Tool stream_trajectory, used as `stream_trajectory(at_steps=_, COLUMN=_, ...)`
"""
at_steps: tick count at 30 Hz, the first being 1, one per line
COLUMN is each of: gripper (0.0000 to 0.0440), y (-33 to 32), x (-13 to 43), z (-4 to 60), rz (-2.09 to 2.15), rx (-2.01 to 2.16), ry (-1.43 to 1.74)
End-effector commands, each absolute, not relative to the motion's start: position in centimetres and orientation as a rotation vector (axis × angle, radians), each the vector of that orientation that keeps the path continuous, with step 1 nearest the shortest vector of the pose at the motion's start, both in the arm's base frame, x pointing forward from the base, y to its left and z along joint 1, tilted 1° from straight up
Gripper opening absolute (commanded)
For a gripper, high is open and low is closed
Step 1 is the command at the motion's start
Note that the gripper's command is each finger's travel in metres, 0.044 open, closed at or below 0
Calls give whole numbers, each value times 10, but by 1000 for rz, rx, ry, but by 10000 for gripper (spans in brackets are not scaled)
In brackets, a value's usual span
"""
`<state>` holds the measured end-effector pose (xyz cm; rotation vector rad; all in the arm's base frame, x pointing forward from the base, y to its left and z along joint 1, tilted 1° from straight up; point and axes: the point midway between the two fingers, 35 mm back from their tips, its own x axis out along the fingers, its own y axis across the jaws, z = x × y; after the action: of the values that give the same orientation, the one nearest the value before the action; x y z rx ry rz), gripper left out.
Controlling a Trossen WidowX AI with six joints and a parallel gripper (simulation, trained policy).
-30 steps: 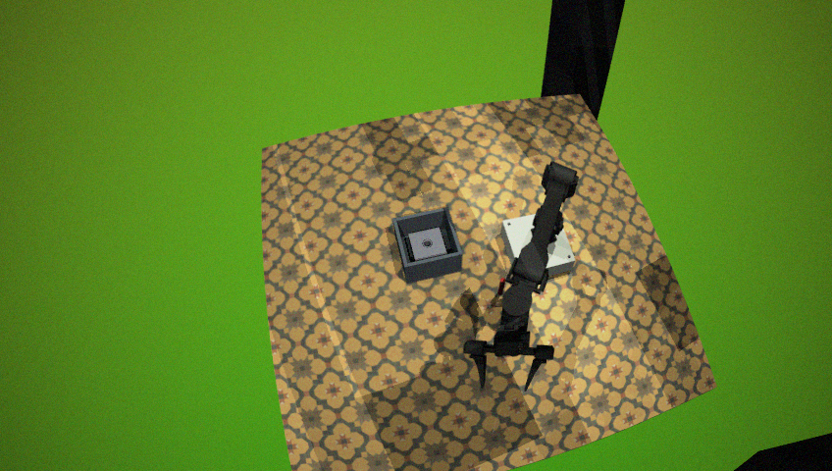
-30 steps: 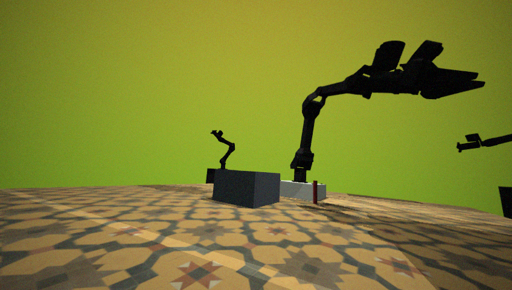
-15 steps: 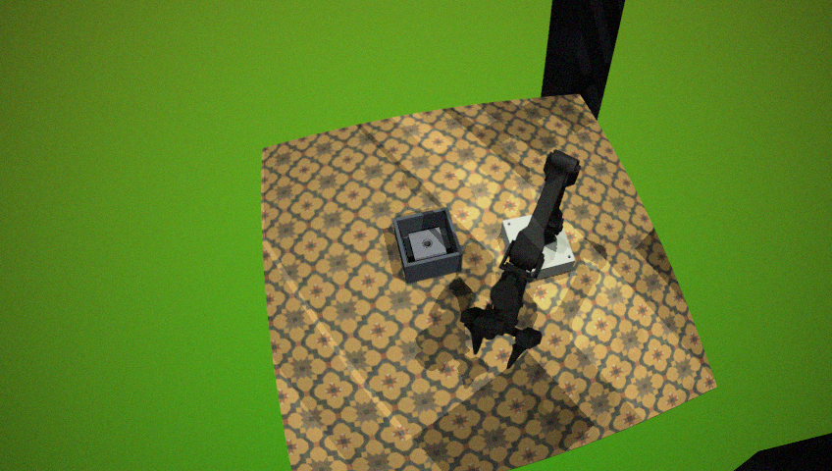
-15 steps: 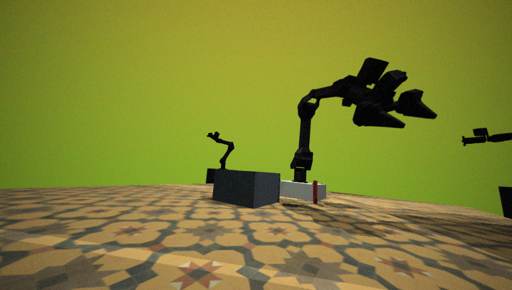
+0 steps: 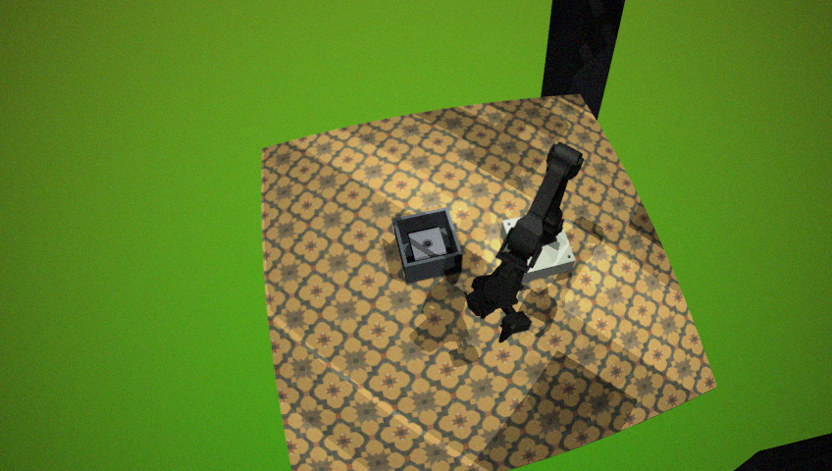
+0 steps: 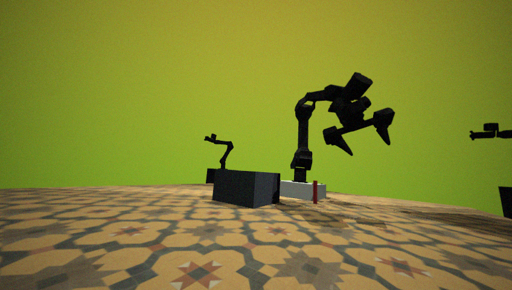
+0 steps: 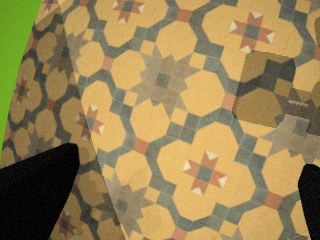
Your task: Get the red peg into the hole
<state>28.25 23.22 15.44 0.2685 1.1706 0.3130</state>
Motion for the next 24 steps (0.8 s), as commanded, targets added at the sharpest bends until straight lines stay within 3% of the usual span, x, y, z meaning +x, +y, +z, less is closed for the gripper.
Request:
stream_trajectory(at_steps=1, gripper=440, y=210, x=270, z=144, rz=188, rx=310, ry=1236)
stream_trajectory(at_steps=24, gripper=440, y=109, x=196, z=82, rz=-556, rx=495, ry=1457)
